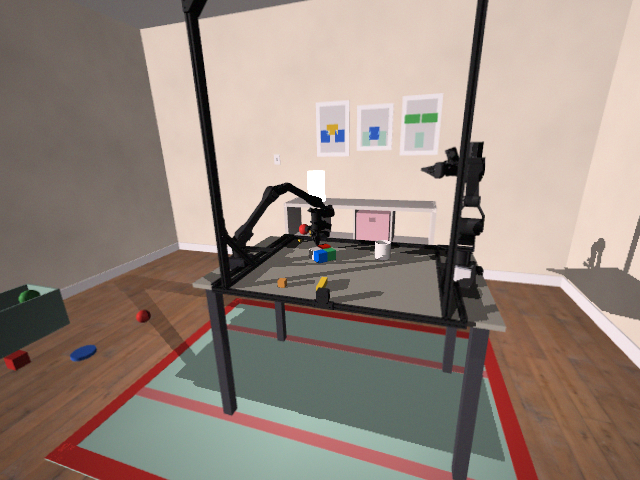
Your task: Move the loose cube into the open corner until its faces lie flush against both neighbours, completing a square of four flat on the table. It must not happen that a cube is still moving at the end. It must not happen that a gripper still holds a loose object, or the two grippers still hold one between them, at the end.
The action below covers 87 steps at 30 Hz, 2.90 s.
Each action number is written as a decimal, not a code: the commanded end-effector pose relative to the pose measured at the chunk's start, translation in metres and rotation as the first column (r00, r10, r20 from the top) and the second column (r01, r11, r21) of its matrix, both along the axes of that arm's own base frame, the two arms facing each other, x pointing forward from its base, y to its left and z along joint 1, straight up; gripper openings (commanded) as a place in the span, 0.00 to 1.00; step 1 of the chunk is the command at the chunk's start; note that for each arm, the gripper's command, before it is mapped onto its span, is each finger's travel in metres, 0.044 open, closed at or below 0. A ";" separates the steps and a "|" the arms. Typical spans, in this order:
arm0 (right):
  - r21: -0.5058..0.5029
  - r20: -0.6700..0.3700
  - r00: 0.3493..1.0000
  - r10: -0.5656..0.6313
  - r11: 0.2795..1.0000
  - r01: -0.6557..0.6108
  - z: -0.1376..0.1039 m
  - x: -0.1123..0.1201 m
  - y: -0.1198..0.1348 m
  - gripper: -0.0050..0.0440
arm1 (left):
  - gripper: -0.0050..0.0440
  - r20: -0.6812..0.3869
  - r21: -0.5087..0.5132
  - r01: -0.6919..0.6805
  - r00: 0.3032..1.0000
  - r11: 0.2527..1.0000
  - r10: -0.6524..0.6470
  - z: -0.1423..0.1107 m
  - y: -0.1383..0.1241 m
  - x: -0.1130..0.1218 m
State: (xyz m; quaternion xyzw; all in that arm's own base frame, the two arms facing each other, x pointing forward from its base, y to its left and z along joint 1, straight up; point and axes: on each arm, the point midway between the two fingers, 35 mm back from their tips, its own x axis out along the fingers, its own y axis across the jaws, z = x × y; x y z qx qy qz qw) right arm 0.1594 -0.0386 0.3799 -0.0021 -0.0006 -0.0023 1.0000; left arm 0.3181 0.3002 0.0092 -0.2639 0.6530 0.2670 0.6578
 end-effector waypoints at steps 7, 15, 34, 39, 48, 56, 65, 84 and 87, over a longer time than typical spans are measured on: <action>0.005 0.000 1.000 0.004 1.000 -0.004 0.000 0.000 0.001 0.92 | 0.10 -0.005 -0.007 -0.001 1.000 1.000 0.001 -0.004 -0.005 0.004; 0.005 0.000 1.000 0.004 1.000 -0.004 0.000 0.000 0.001 0.92 | 0.10 -0.005 -0.007 -0.001 1.000 1.000 0.001 -0.004 -0.008 0.007; 0.005 0.000 1.000 0.004 1.000 -0.004 0.000 0.000 0.001 0.92 | 0.10 -0.005 -0.007 -0.001 1.000 1.000 0.001 -0.004 -0.015 0.013; 0.005 0.000 1.000 0.004 1.000 -0.004 0.000 0.000 0.001 0.92 | 0.10 -0.005 -0.007 -0.001 1.000 1.000 0.001 -0.004 -0.017 0.015; 0.005 0.000 1.000 0.004 1.000 -0.004 0.000 0.000 0.001 0.92 | 0.10 -0.005 -0.007 -0.001 1.000 1.000 0.001 -0.004 -0.020 0.019; 0.005 0.000 1.000 0.004 1.000 -0.004 0.000 0.000 0.001 0.92 | 0.10 -0.005 -0.007 -0.001 1.000 1.000 0.001 -0.004 -0.023 0.021; 0.005 0.000 1.000 0.004 1.000 -0.004 0.000 0.000 0.001 0.92 | 0.10 -0.005 -0.007 -0.001 1.000 1.000 0.001 -0.004 -0.027 0.025; 0.005 0.000 1.000 0.004 1.000 -0.004 0.000 0.000 0.001 0.92 | 0.10 -0.005 -0.007 -0.001 1.000 1.000 0.001 -0.004 -0.034 0.032; 0.005 0.000 1.000 0.004 1.000 -0.004 0.000 0.000 0.001 0.92 | 0.10 -0.005 -0.007 -0.001 1.000 1.000 0.001 -0.004 -0.034 0.032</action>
